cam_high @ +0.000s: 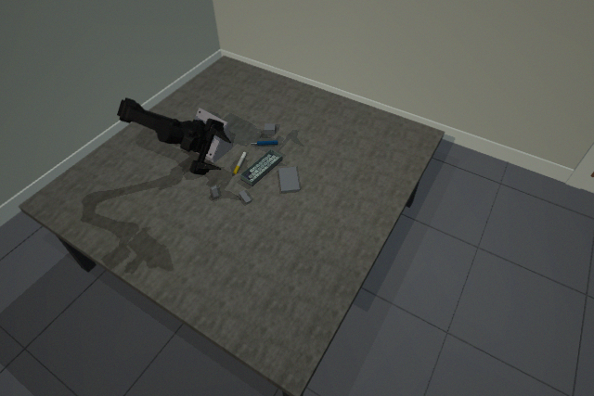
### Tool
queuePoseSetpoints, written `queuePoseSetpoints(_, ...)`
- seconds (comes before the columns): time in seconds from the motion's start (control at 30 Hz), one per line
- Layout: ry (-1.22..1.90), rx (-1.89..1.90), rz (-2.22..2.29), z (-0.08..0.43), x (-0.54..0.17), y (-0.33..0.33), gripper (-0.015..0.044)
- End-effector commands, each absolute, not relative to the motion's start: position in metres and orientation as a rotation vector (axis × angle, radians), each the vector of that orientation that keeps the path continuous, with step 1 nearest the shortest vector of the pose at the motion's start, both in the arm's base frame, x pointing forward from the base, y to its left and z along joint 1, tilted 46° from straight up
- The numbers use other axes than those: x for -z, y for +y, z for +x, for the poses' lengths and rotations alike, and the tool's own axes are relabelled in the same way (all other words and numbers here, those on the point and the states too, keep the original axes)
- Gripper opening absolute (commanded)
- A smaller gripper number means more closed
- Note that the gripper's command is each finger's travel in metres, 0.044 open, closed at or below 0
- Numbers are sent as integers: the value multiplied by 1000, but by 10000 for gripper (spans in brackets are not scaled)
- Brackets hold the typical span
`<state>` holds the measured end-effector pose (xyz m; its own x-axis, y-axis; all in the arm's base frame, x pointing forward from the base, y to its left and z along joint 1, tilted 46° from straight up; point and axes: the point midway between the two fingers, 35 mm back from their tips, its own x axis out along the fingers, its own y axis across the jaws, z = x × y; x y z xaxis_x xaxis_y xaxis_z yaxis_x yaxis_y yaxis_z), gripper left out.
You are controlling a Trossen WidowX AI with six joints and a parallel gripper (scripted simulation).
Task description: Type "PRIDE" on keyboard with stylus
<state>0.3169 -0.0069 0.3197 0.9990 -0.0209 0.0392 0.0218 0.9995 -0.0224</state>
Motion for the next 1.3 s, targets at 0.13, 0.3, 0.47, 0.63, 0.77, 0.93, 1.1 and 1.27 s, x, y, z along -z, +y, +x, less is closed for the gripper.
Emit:
queuePoseSetpoints(0.13, 179, 12, -14, 344, -268, 7, 309)
queuePoseSetpoints(0.3, 484, 59, 34, 366, -193, 21, 178)
queuePoseSetpoints(0.47, 805, 155, 29, 368, -110, 33, 46)
queuePoseSetpoints(0.63, 1073, 291, -33, 352, -40, 41, 0)
queuePoseSetpoints(0.77, 1248, 417, -132, 331, 6, 43, 0)
queuePoseSetpoints(0.93, 1409, 582, -317, 300, 52, 40, 0)
queuePoseSetpoints(1.1, 1489, 715, -524, 273, 80, 34, 0)
queuePoseSetpoints(1.27, 1491, 720, -532, 272, 81, 34, 0)
